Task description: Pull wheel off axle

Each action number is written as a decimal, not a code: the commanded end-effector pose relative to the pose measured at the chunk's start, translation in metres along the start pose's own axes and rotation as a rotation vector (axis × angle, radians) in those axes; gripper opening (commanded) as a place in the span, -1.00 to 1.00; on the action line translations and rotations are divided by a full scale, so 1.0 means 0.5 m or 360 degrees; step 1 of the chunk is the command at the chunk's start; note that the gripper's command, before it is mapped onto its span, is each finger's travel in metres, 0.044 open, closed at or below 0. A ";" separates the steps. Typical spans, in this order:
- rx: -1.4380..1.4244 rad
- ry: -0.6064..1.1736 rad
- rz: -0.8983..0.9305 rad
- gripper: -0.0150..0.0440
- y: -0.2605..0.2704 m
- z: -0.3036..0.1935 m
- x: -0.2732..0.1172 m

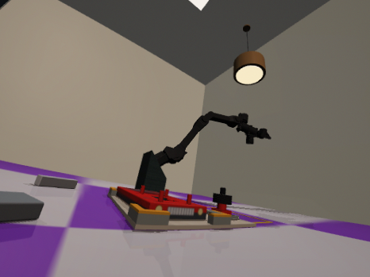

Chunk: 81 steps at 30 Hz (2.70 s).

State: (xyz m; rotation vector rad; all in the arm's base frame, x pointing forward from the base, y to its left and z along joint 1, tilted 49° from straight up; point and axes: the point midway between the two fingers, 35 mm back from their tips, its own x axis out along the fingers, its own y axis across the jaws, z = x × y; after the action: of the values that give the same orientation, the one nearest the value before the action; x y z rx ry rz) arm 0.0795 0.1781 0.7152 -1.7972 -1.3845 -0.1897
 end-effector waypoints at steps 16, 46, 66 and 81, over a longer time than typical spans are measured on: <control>0.0473 -0.0368 0.0690 0.53 0.337 0.213 0.104; 0.2349 0.0417 0.2489 0.53 1.062 0.316 -0.300; 0.4430 0.2782 0.2824 0.53 1.169 0.369 -0.790; 0.4426 0.2786 0.2824 0.53 1.173 0.414 -0.788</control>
State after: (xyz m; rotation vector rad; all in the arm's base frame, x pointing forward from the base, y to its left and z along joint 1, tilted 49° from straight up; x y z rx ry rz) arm 0.3584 -0.0024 0.0635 -1.8140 -3.8670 -1.7625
